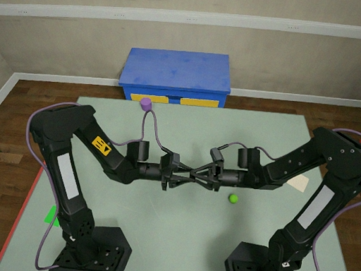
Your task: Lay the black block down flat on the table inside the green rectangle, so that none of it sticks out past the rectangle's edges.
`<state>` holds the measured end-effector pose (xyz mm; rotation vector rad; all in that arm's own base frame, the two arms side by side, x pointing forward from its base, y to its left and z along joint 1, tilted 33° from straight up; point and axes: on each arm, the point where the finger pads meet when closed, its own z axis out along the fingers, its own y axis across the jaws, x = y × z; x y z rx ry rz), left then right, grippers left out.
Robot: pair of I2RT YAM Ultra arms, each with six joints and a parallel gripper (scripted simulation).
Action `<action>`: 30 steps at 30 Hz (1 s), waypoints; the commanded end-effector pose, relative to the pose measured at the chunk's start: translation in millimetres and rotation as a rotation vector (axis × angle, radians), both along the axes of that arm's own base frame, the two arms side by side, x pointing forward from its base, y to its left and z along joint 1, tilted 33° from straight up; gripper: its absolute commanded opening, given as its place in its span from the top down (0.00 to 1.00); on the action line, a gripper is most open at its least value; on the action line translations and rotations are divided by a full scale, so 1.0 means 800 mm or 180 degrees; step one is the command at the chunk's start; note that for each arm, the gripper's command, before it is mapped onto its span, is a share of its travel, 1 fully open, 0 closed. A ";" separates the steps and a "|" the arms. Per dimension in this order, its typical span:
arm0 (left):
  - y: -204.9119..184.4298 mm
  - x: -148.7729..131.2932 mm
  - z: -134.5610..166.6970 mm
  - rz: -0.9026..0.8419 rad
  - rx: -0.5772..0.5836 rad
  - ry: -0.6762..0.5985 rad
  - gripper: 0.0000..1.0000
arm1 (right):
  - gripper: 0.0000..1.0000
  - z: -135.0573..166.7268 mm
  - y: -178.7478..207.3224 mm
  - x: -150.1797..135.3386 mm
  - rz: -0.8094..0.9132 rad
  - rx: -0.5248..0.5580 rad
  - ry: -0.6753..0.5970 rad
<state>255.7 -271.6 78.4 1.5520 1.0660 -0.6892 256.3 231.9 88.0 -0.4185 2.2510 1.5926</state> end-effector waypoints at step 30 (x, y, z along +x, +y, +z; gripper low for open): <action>-0.006 -0.001 0.001 -0.0049 -0.0013 -0.0007 0.73 | 0.54 0.038 -0.062 -0.007 0.0100 0.0069 -0.0126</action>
